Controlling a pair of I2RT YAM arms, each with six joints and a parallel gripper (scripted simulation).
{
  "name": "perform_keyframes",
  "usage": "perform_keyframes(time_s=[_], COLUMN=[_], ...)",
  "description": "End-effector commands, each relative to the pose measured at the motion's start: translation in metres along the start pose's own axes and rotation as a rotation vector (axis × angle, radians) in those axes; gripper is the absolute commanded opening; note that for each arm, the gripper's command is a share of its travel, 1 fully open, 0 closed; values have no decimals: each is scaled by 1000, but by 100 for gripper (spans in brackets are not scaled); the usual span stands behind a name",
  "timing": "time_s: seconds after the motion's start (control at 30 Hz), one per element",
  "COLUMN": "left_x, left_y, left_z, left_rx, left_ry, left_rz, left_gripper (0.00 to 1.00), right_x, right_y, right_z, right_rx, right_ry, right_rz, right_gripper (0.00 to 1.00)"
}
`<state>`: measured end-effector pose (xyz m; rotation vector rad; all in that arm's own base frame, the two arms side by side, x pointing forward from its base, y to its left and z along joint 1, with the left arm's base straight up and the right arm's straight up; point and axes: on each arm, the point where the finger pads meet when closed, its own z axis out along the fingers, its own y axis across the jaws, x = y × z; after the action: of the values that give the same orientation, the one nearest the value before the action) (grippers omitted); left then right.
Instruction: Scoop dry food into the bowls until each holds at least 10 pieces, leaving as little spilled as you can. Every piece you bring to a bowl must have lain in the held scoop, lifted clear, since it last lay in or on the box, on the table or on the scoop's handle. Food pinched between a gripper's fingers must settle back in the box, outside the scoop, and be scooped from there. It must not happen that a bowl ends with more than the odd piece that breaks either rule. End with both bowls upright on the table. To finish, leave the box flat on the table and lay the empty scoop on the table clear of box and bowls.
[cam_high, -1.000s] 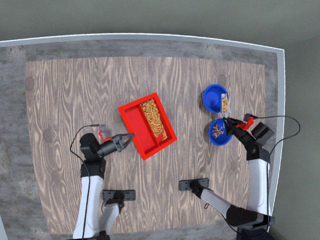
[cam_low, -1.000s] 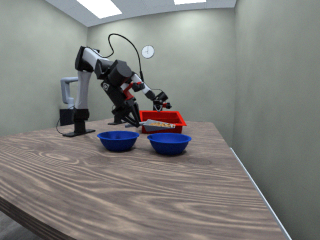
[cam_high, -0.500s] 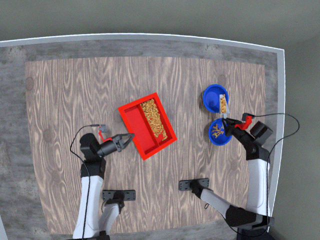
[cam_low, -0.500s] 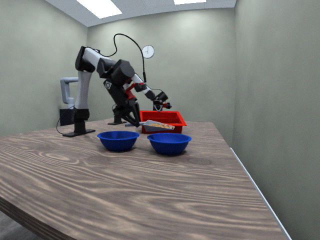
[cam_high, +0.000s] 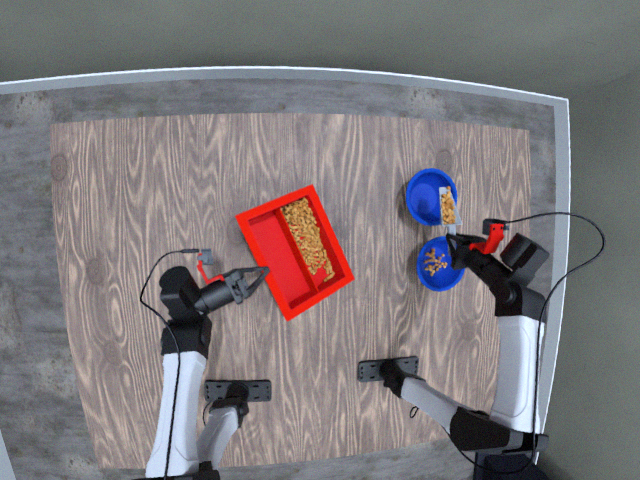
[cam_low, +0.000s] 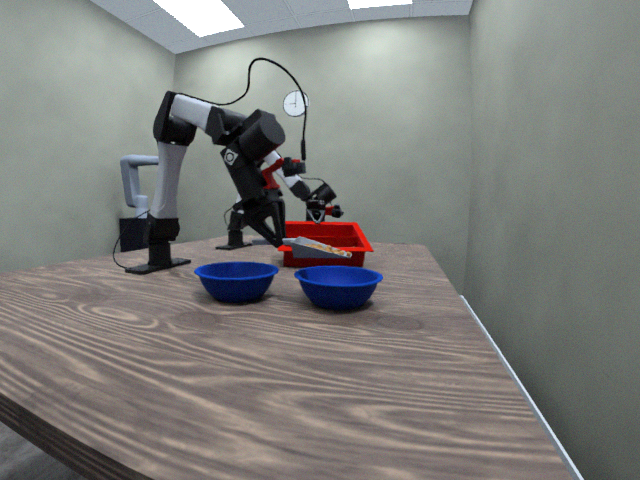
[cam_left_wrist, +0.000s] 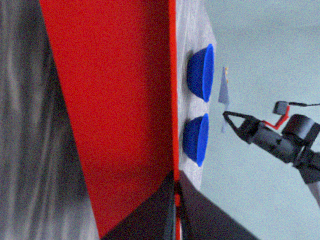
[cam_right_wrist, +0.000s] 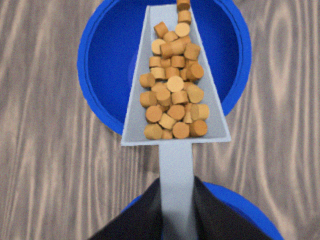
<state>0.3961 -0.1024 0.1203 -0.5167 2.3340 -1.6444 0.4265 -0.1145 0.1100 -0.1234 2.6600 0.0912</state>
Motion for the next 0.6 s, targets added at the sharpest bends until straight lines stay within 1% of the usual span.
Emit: perform_keyframes(time_s=[0.0, 0.03, 0.07, 0.1, 0.3, 0.33, 0.37, 0.43, 0.47, 0.53, 0.57], left_x=[-7, -7, -7, -7, -7, -7, -7, -7, -7, -7, -7], left_y=[-40, -40, -40, -40, -40, -40, -40, -40, -40, -40, -40], left_z=[-6, -6, -6, -6, -6, -6, -6, -6, -6, -6, -6], left_rx=[58, 58, 58, 58, 58, 58, 58, 58, 58, 58, 58], left_ry=[-13, -13, -13, -13, -13, -13, -13, -13, -13, -13, -13], left_rz=[117, 117, 117, 117, 117, 117, 117, 117, 117, 117, 117], left_gripper=[0, 0, 0, 0, 0, 0, 0, 0, 0, 0, 0], right_x=[-9, -10, -14, -15, -10, -19, -12, -19, -16, -18, -13], right_y=[0, 0, 1, 1, -6, -5, -8, -5, -9, -6, -9], right_z=[-8, -8, -17, -18, -14, -18, -13, -19, -17, -16, -13], right_rx=[44, 52, 62, 64, 66, 75, 71, 77, 78, 69, 71], right_ry=[38, 46, 28, 26, 40, 3, 32, 6, 13, 11, 27], right_rz=[-37, -39, -44, -43, -26, -36, -20, -34, -24, -28, -17], right_gripper=[0, 0, 0, 0, 0, 0, 0, 0, 0, 0, 0])
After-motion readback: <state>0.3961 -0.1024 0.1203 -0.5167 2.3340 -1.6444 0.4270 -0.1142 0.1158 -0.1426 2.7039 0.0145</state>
